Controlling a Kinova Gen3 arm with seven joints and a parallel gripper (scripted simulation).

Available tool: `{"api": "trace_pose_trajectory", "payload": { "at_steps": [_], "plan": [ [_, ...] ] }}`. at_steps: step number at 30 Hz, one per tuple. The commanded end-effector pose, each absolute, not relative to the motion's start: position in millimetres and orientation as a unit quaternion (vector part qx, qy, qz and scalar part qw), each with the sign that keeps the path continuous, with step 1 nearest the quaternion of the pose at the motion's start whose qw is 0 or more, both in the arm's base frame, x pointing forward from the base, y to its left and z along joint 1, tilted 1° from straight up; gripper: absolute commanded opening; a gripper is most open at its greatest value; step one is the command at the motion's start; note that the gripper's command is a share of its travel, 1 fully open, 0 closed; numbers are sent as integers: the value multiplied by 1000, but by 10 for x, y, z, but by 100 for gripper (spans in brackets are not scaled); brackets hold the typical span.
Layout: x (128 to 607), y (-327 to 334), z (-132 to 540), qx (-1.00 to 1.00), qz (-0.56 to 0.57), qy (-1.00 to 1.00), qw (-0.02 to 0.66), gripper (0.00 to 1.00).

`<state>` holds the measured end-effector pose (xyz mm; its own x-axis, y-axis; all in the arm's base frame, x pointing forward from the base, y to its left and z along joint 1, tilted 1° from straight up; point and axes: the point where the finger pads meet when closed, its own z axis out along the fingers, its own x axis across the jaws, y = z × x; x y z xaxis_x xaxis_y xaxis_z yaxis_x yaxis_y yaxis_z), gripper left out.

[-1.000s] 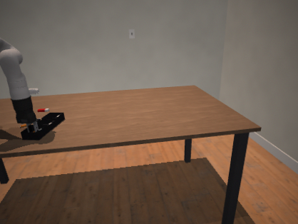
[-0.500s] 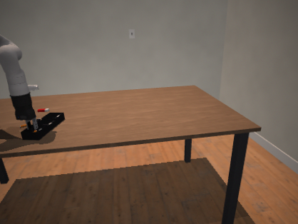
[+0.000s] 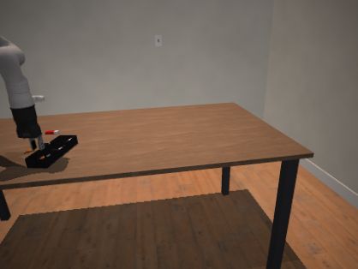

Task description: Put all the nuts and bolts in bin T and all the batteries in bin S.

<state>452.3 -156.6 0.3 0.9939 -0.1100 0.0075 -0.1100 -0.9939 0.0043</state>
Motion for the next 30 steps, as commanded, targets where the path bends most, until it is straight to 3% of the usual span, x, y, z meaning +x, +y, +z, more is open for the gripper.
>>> {"api": "trace_pose_trajectory", "payload": {
  "at_steps": [1, 3, 4, 20, 30],
  "plan": [
    [4534, -1583, 22, 998, 5, -56, 3, 60],
    [4534, -1583, 22, 998, 5, -56, 3, 60],
    [4475, -1524, 27, 997, 5, -81, 3, 54],
    [3647, -702, 85, 911, 6, -413, 1, 54],
    [3387, -368, 102, 911, 6, -413, 1, 54]
  ]
}}
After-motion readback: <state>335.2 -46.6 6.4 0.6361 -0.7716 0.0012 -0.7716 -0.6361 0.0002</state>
